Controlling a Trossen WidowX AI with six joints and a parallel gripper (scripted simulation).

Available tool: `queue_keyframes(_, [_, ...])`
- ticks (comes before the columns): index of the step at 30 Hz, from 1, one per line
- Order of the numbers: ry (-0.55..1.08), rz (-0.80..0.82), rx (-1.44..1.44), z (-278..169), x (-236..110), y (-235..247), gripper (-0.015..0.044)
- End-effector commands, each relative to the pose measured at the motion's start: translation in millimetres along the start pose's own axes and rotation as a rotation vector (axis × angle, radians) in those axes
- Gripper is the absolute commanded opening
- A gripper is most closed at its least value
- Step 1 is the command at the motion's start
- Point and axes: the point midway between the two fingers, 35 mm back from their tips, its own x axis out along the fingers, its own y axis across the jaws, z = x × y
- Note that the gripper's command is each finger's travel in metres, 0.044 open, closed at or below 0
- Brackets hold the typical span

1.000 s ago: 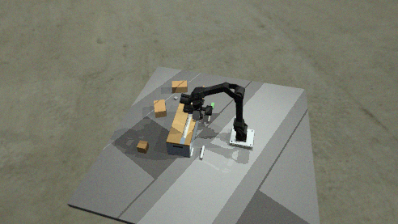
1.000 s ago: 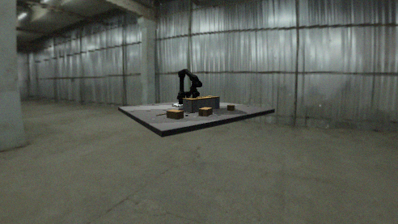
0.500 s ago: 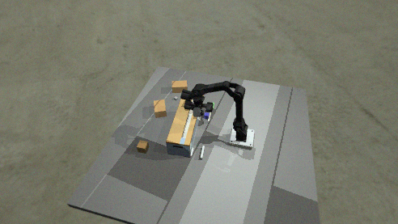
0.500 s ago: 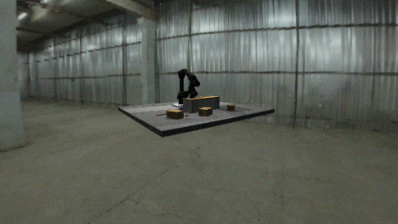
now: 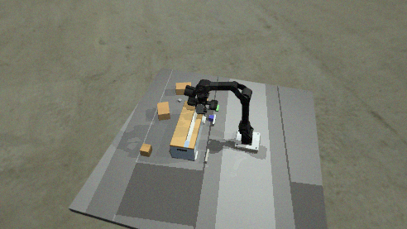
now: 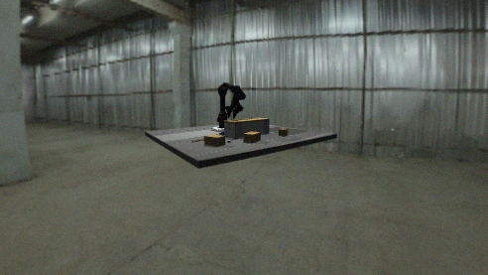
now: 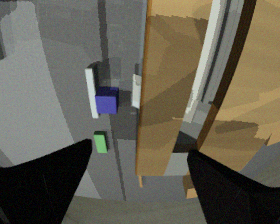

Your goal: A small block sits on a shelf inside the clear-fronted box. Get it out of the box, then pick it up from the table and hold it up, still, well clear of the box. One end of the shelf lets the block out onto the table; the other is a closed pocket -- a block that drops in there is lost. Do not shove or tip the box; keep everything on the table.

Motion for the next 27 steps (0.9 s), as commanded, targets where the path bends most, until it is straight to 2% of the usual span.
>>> queue_keyframes(1, [-0.025, -0.051, 0.256, -2, -9, -3, 0.0285])
queue_keyframes(15, [-0.225, 0.066, 1.743, -22, 1, 15, 0.0285])
queue_keyframes(27, [-0.314, 0.214, 2.422, -32, 4, 23, 0.0285])
